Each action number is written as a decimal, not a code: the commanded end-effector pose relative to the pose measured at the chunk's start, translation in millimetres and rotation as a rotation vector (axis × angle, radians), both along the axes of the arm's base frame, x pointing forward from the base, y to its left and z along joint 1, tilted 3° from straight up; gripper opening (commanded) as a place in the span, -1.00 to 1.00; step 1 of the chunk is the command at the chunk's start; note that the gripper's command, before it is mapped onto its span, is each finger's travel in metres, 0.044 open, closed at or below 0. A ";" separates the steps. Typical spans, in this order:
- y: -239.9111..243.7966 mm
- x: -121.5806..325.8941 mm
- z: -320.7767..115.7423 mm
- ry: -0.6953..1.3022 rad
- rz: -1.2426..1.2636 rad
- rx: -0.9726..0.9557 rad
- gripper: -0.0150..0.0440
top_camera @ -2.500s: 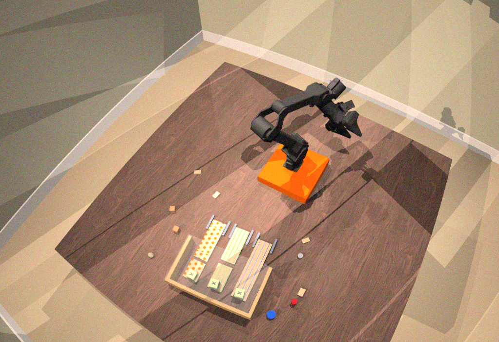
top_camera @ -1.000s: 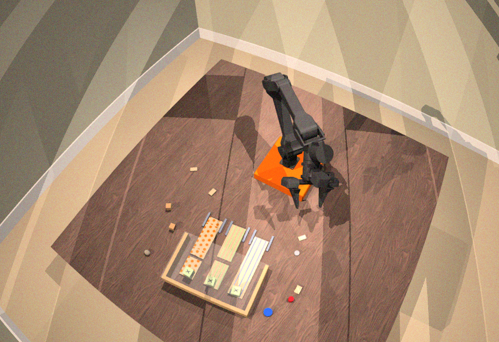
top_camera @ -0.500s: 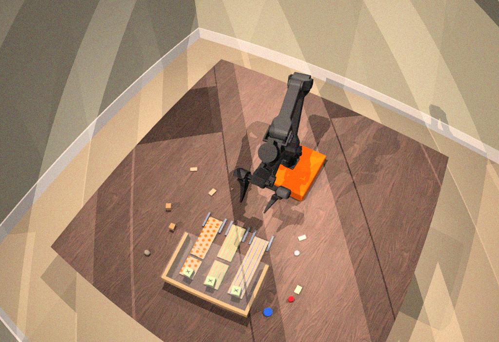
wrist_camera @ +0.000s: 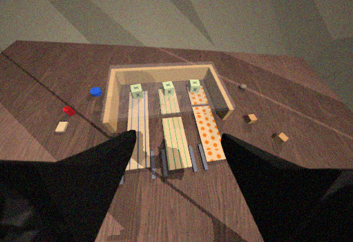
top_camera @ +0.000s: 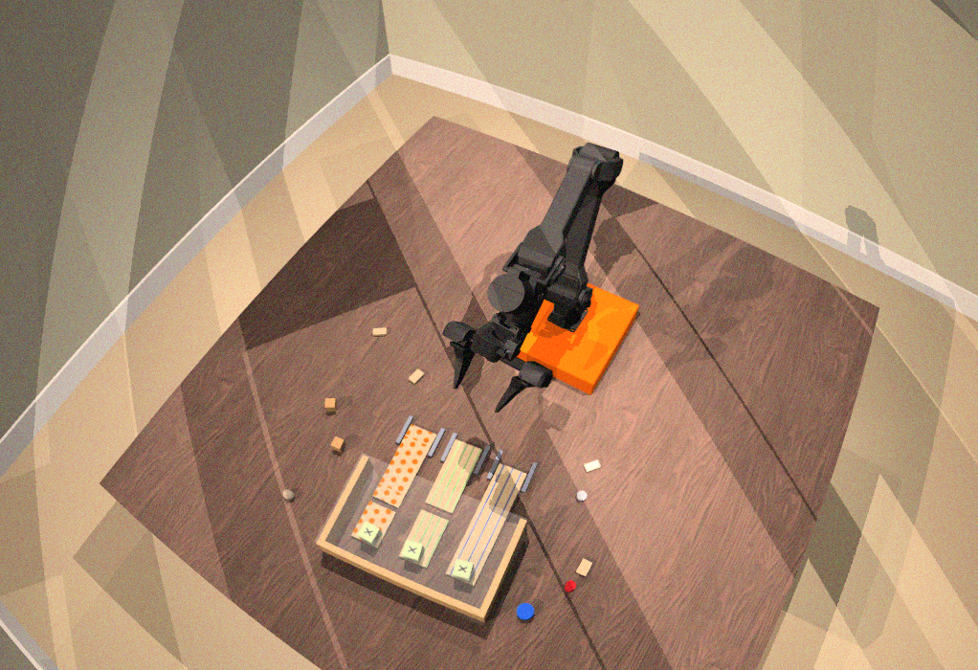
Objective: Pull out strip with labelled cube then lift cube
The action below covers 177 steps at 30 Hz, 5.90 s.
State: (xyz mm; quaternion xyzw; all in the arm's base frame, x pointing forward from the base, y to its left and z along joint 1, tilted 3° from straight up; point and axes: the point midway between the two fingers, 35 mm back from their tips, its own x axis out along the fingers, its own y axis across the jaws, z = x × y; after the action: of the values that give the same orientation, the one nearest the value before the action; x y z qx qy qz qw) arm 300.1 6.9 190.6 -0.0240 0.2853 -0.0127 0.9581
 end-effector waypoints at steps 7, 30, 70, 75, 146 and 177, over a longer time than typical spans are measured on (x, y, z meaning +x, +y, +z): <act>26.8 32.0 -27.9 0.336 0.050 0.008 0.06; 73.0 63.6 -113.2 0.947 0.097 -0.062 -0.49; 72.4 66.4 -177.6 0.947 0.097 -0.062 -0.49; 72.4 66.4 -177.8 0.947 0.097 -0.062 -0.49; 68.7 49.0 -183.3 0.949 0.097 -0.062 -0.49; 67.5 39.7 -179.5 0.949 0.097 -0.062 -0.49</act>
State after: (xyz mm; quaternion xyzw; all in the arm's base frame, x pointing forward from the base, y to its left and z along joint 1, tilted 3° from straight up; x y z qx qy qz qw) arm 346.2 75.1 14.6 -0.0713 0.6869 0.0365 0.7224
